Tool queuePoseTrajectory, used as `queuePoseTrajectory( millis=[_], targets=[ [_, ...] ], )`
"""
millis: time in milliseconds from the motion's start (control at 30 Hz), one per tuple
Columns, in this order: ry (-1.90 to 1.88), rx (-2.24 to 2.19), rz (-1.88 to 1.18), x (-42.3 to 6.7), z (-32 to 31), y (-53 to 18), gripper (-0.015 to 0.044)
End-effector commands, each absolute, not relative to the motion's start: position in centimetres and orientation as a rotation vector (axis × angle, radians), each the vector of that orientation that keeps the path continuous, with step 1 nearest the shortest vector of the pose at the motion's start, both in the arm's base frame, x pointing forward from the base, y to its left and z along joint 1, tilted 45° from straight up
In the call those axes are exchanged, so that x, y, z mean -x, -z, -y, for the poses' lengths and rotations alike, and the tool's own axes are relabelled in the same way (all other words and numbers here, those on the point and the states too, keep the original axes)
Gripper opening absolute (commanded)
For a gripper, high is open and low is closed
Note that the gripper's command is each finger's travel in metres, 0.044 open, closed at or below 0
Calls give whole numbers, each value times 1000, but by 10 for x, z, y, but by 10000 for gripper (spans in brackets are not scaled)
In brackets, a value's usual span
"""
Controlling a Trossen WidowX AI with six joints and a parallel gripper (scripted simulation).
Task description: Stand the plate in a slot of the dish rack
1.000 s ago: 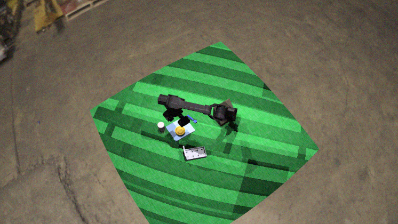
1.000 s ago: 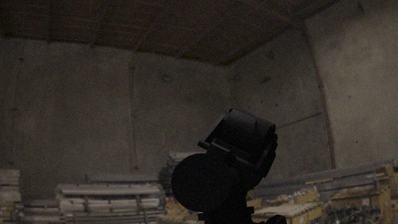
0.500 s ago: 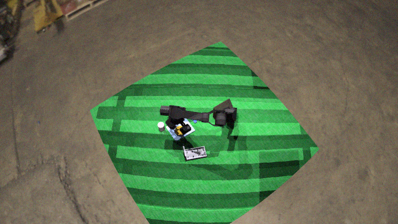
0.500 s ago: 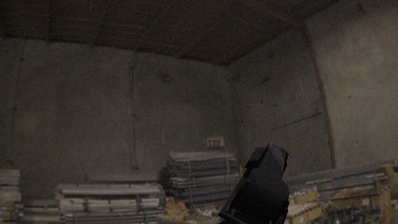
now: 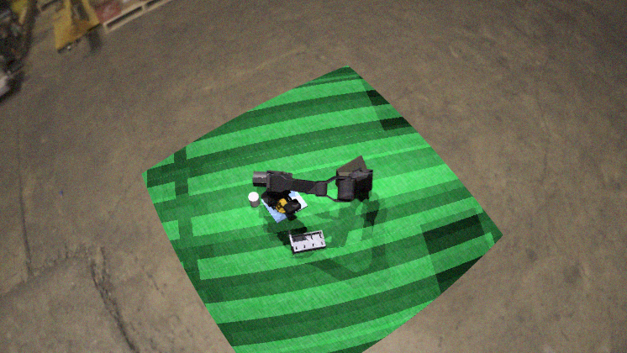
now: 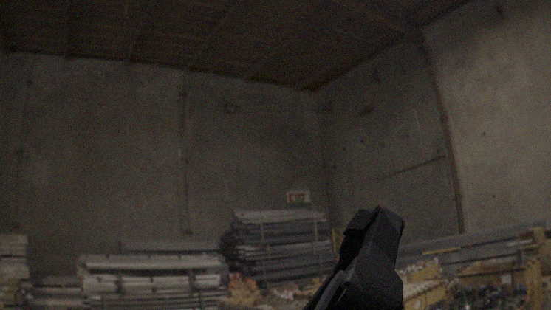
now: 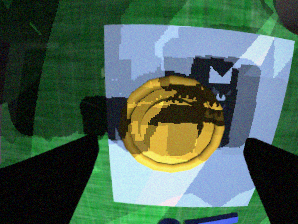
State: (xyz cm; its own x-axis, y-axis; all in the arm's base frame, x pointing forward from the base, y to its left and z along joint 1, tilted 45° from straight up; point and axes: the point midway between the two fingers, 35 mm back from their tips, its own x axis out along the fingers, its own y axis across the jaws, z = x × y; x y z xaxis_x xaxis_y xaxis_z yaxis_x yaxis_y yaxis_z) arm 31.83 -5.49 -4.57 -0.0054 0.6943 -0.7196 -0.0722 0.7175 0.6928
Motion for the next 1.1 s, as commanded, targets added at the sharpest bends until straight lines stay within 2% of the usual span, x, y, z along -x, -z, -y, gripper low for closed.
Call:
queuePoseTrajectory(
  millis=[0, 567, 700, 833, 1067],
  targets=[
    [-653, -552, -1463, -318, 49, 52, 400],
    [-655, -554, -1462, -317, 32, 70, 400],
    [-655, -554, -1462, -317, 32, 70, 374],
    [-655, -554, -1462, -317, 32, 70, 374],
    [-655, -554, -1462, -317, 32, 70, 327]
  ],
)
